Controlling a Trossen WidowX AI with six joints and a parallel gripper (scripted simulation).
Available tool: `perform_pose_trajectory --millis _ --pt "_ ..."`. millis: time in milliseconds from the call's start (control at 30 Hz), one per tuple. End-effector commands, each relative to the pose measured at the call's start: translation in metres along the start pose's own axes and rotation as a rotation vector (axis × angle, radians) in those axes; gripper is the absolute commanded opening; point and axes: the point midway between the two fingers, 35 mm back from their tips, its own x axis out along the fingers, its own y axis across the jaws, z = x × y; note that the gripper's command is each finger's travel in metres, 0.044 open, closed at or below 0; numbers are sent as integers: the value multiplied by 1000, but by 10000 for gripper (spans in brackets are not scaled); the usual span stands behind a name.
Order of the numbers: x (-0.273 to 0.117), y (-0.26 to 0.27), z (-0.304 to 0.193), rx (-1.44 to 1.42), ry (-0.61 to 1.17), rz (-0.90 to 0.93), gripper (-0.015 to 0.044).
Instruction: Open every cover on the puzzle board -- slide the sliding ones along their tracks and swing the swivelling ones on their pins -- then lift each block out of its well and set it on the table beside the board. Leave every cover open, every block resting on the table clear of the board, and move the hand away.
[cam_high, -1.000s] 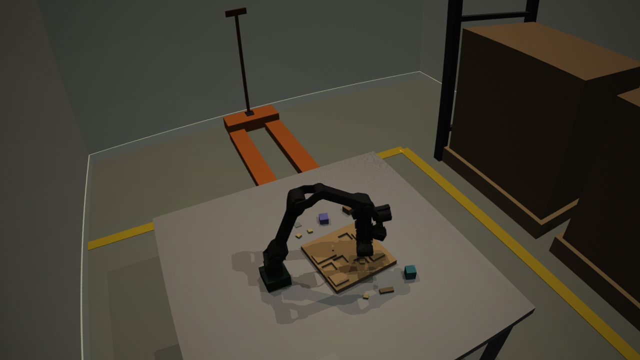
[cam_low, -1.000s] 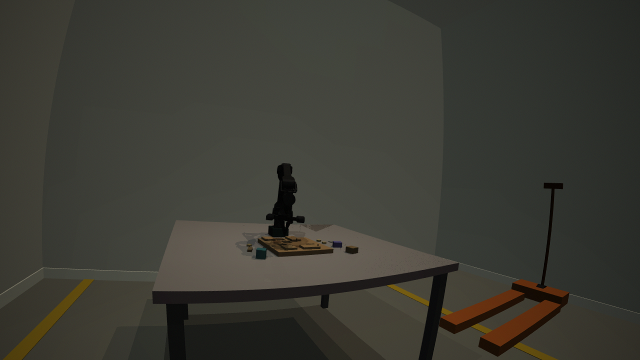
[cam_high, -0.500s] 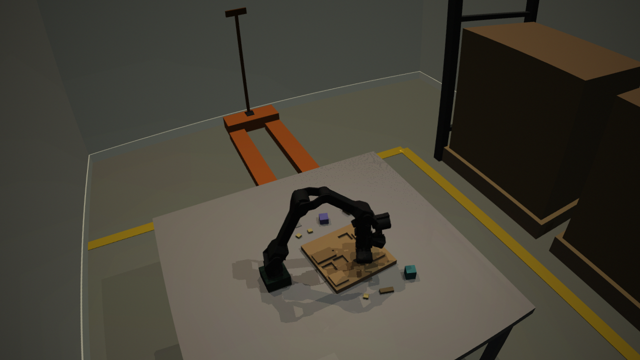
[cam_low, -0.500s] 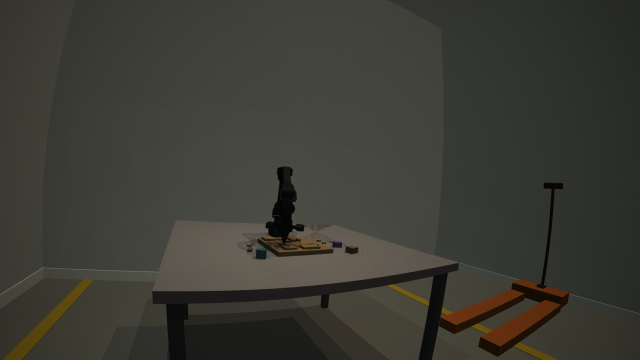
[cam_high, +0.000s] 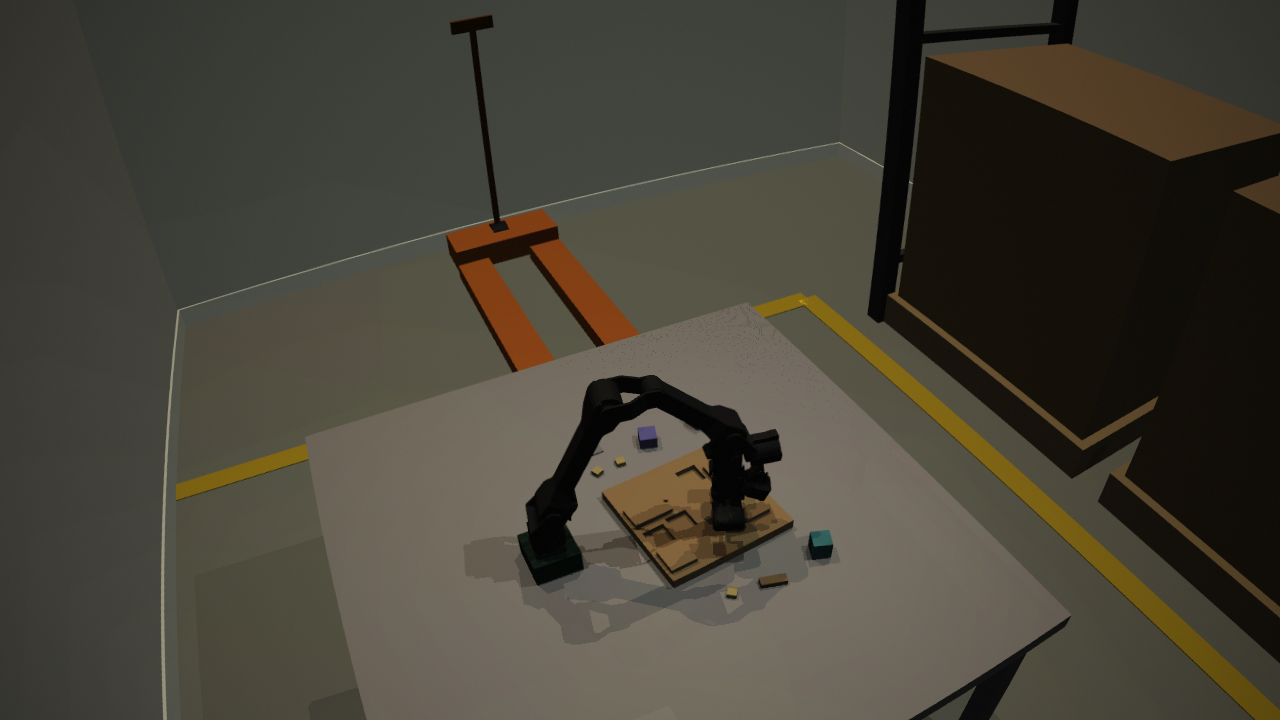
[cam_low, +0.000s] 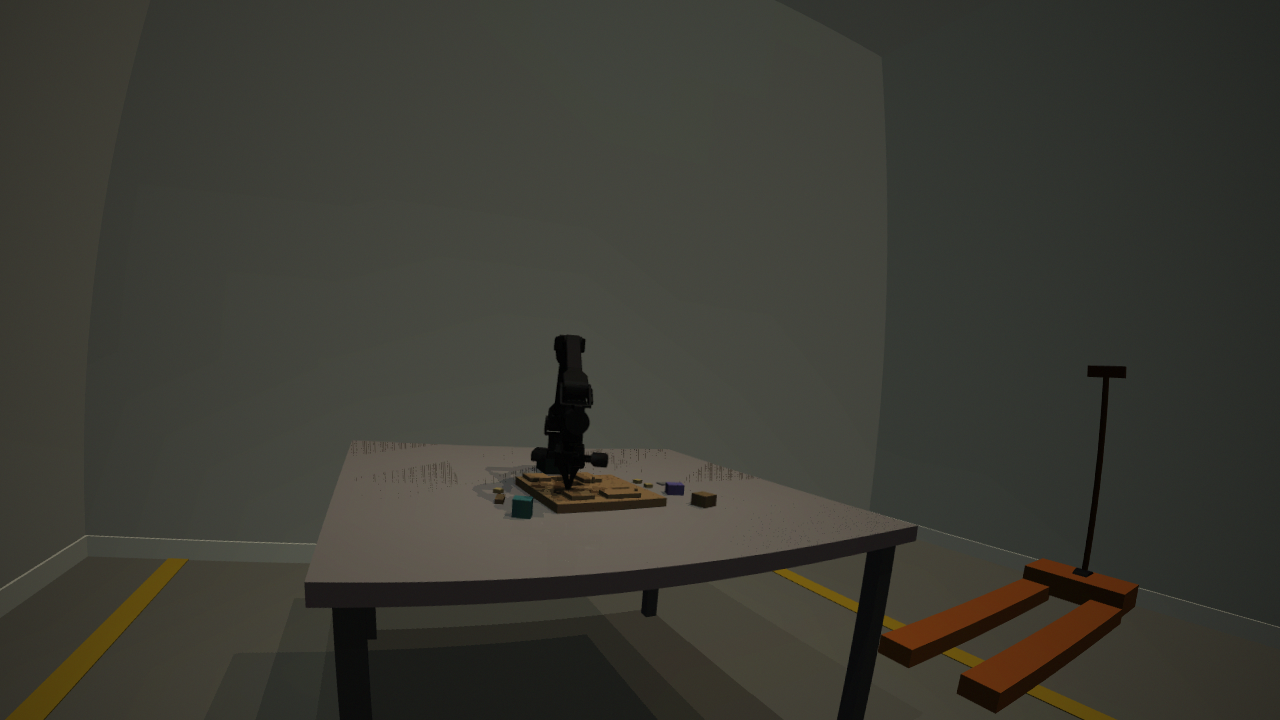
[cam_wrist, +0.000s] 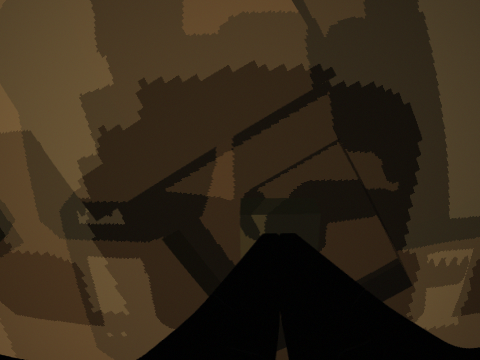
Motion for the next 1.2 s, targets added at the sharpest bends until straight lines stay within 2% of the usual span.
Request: perform_pose_trajectory --millis 0,1167 --pt "1 -1 -1 5 1 1 0" --pt "5 -6 -6 12 1 0 0"
